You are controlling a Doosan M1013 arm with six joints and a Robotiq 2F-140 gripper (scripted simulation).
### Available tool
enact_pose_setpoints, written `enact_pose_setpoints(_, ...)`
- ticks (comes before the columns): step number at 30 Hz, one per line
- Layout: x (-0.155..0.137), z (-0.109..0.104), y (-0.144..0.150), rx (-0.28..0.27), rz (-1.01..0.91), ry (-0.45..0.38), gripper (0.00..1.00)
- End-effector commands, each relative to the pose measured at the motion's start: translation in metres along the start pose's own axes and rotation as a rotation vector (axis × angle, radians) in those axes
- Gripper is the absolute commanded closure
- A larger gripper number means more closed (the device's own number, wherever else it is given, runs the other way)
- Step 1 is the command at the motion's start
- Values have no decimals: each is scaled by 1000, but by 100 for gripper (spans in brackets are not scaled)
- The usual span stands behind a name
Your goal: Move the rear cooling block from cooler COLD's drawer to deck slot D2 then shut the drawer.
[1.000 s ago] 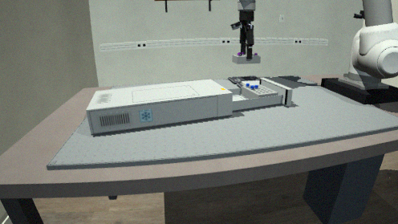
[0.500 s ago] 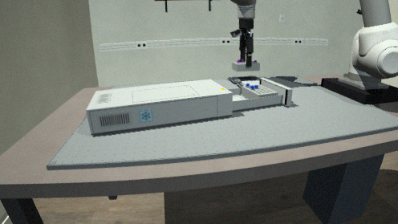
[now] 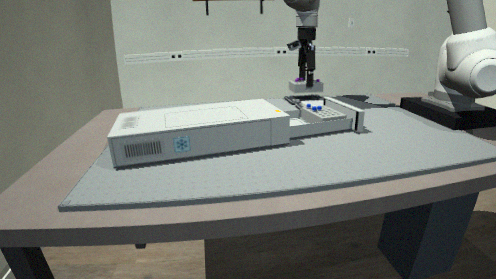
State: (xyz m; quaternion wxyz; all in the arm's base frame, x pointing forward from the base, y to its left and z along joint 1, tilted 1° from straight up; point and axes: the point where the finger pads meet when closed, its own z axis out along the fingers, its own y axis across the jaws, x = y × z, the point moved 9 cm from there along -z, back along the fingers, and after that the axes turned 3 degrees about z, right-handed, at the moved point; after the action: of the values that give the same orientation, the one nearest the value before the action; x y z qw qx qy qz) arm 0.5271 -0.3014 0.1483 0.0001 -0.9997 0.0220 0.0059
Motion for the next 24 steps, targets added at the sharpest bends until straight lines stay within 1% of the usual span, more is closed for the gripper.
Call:
enact_pose_setpoints(1,-1,2,3,-4,-2,1,90)
enact_pose_setpoints(19,-1,9,3,-4,-3,1,90)
enact_pose_setpoints(24,-1,2,3,-4,-3,2,90)
